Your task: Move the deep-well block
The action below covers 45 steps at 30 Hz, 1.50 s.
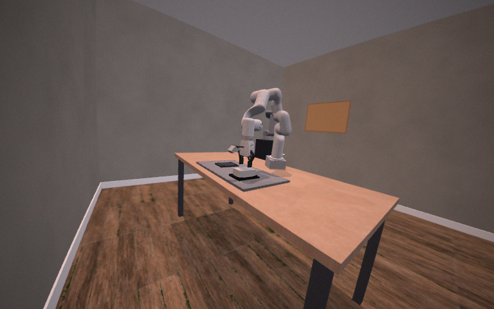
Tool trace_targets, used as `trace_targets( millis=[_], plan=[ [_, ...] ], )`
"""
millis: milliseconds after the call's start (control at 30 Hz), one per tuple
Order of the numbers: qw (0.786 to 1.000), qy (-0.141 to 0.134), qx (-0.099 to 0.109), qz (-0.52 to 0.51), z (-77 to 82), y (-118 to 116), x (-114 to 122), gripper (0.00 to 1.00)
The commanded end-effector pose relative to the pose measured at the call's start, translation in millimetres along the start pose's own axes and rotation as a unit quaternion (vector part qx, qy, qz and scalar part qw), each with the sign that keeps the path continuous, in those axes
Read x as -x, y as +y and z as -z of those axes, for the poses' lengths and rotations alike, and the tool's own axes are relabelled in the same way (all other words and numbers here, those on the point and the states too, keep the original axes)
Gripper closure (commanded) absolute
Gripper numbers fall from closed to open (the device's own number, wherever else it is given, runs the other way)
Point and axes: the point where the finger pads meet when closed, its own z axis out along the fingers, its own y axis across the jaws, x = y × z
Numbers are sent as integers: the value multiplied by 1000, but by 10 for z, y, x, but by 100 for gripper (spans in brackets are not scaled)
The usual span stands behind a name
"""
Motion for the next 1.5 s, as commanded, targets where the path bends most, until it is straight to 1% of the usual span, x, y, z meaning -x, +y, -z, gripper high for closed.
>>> trace_targets(
  millis=[0, 367, 433, 633, 1100, 1467],
  plan=[
    [1000, 2, 0, 0, -50, -4, -17, 0],
    [1000, 2, 0, 0, -234, -4, -17, 0],
    [1000, 2, 0, 0, -234, -4, -17, 0],
    [1000, 2, 0, 0, -328, -4, -17, 0],
    [1000, 2, 0, 0, -328, -4, -18, 0],
    [1000, 2, 0, 0, -401, -4, -18, 0]
  ],
)
